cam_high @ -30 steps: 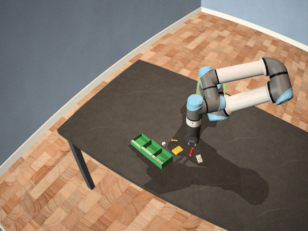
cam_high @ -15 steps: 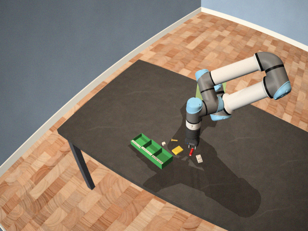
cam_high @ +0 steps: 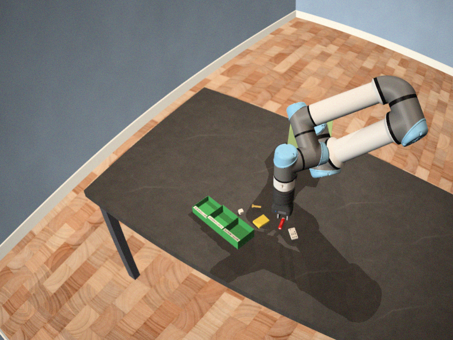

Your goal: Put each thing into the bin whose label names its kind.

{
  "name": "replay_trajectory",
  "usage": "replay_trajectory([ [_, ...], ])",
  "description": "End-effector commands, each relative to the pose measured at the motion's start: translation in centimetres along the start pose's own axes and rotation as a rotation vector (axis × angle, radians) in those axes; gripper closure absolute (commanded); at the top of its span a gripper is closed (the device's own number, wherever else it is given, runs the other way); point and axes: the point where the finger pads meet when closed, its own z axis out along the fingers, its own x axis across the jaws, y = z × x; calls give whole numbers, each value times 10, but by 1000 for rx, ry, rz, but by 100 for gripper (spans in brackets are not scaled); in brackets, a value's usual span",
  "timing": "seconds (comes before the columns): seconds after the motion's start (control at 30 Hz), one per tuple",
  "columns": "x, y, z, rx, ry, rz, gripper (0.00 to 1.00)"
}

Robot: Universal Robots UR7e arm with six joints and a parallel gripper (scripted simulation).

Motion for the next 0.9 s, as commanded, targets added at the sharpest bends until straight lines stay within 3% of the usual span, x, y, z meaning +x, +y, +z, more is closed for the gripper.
replay_trajectory([
  [0.0, -6, 8, 30, 28, -24, 1, 40],
  [0.87, -6, 11, 30, 28, -24, 1, 40],
])
